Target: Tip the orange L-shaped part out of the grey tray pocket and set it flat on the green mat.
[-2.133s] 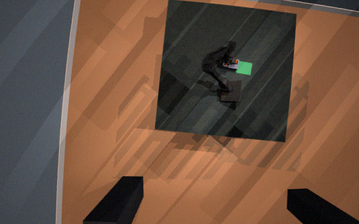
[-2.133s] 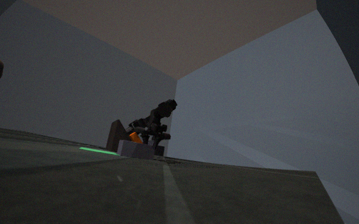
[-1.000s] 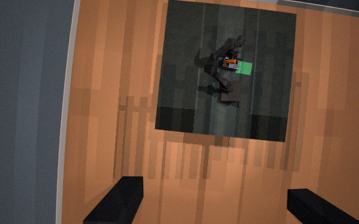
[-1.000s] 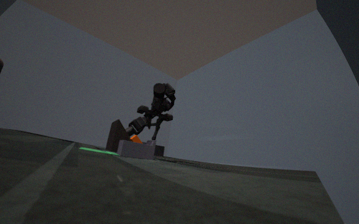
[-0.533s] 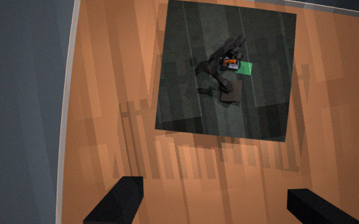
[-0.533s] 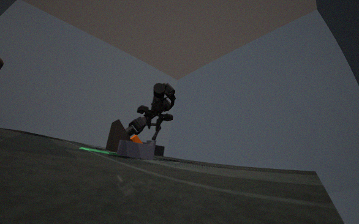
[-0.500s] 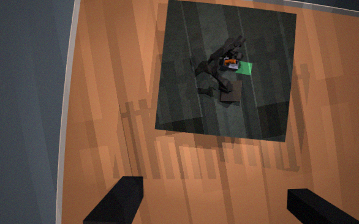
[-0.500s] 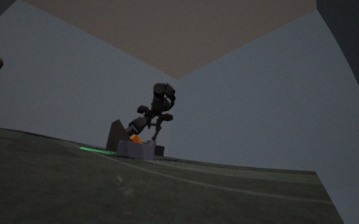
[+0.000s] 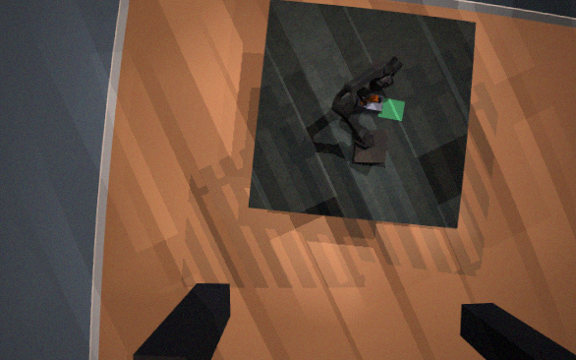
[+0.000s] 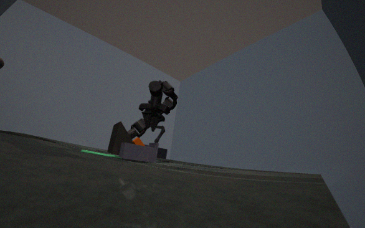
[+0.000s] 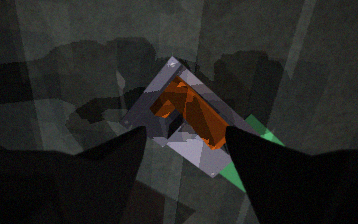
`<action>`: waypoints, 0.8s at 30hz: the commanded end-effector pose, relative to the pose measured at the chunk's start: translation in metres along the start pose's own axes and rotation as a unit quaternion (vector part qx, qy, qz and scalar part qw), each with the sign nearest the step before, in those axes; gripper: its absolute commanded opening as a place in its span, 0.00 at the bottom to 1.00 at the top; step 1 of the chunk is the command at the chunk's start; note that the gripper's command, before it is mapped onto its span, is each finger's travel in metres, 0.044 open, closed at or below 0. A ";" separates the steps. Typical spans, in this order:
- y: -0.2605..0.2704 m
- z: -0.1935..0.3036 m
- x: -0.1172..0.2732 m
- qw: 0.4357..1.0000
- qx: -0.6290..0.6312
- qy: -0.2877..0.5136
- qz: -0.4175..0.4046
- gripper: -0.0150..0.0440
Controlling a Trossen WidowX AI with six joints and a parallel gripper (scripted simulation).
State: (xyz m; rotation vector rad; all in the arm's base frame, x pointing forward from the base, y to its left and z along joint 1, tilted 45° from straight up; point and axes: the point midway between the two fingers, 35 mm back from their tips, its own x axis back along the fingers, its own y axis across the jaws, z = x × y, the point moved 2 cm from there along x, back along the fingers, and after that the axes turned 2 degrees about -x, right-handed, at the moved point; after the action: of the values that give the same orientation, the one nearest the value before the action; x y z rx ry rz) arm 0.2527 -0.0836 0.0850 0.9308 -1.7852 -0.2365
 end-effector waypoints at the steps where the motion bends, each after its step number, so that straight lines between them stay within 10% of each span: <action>1: -0.024 0.016 0.000 0.963 0.271 0.004 -0.003 0.73; 24: -0.035 0.025 -0.031 0.909 0.417 0.003 -0.005 0.73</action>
State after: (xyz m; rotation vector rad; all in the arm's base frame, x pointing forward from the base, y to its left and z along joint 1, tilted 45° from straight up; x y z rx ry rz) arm 0.2516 -0.0998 0.0389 1.5171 -1.8834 0.5860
